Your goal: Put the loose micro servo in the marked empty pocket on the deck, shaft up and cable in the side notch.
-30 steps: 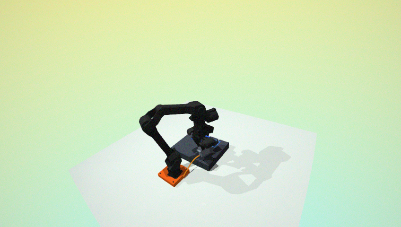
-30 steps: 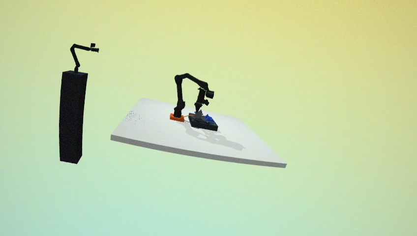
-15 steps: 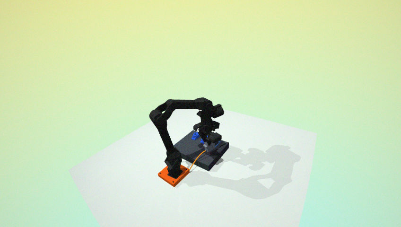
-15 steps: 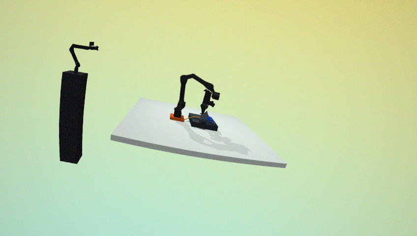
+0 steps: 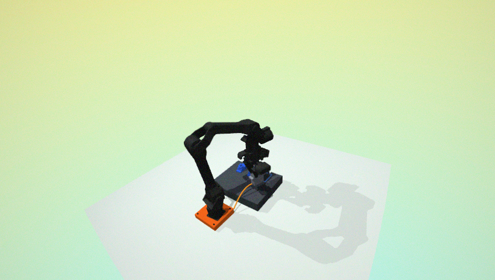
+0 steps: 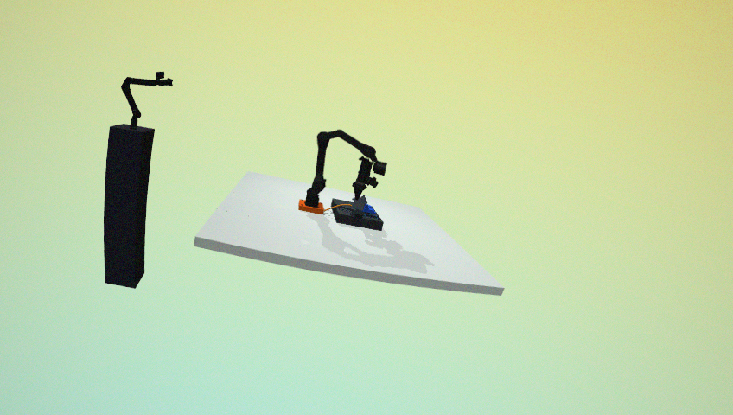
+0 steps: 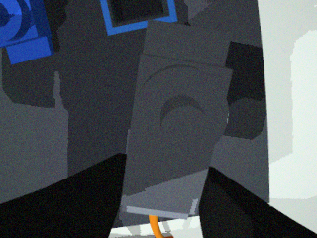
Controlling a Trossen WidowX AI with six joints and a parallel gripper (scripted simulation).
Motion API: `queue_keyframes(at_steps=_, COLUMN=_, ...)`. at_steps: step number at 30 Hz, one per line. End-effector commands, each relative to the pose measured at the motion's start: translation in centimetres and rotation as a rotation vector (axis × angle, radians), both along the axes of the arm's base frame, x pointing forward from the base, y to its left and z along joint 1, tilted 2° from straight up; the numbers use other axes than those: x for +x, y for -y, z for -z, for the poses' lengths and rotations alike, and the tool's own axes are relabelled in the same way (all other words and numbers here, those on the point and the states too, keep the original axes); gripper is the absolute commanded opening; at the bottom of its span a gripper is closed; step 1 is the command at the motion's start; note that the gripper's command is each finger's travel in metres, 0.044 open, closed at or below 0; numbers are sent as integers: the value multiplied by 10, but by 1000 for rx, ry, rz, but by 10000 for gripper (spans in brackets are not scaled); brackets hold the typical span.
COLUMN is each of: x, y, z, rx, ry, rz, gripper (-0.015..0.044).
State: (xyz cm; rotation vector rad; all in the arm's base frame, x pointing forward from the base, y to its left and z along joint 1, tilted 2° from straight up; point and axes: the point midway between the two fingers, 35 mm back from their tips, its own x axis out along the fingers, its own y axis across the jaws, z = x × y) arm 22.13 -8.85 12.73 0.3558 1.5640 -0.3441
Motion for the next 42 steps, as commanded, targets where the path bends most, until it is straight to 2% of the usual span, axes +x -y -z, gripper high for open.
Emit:
queue_keyframes(at_steps=1, x=1, y=-2, z=-2, rx=-1, ry=9, rz=104, gripper=0)
queue_keyframes(at_steps=42, x=1, y=-2, z=-2, rx=-22, ry=-10, rz=1526, gripper=0)
